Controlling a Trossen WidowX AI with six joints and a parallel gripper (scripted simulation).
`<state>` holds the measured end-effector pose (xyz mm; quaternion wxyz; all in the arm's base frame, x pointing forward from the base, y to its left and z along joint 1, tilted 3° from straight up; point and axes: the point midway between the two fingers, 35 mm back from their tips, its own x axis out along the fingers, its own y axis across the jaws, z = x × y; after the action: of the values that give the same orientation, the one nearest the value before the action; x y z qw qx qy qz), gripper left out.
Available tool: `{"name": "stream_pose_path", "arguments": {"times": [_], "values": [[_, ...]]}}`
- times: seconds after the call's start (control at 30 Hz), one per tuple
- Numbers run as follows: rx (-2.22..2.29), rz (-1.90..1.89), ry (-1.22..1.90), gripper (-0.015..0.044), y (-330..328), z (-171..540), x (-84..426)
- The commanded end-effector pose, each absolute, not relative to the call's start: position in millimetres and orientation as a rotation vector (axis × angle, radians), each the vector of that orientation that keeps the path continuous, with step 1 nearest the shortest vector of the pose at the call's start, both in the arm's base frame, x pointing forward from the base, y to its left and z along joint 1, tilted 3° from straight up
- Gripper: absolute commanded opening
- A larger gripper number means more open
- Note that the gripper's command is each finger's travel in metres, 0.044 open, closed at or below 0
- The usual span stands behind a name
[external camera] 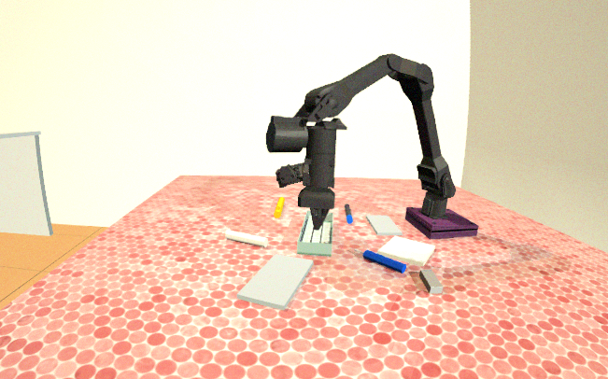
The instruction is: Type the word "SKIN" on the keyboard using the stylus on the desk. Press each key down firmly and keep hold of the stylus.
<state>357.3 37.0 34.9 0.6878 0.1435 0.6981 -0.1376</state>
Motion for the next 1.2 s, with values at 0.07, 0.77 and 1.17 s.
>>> {"name": "stream_pose_path", "arguments": {"times": [0.07, 0.77, 1.17], "values": [[0.321, -0.317, 1.565, 0.0000, -14, 35, 337], [0.315, -0.323, 1.566, 0.0000, -86, 35, 306], [0.315, -0.323, 1.566, 0.0000, -83, 35, 305]]}}
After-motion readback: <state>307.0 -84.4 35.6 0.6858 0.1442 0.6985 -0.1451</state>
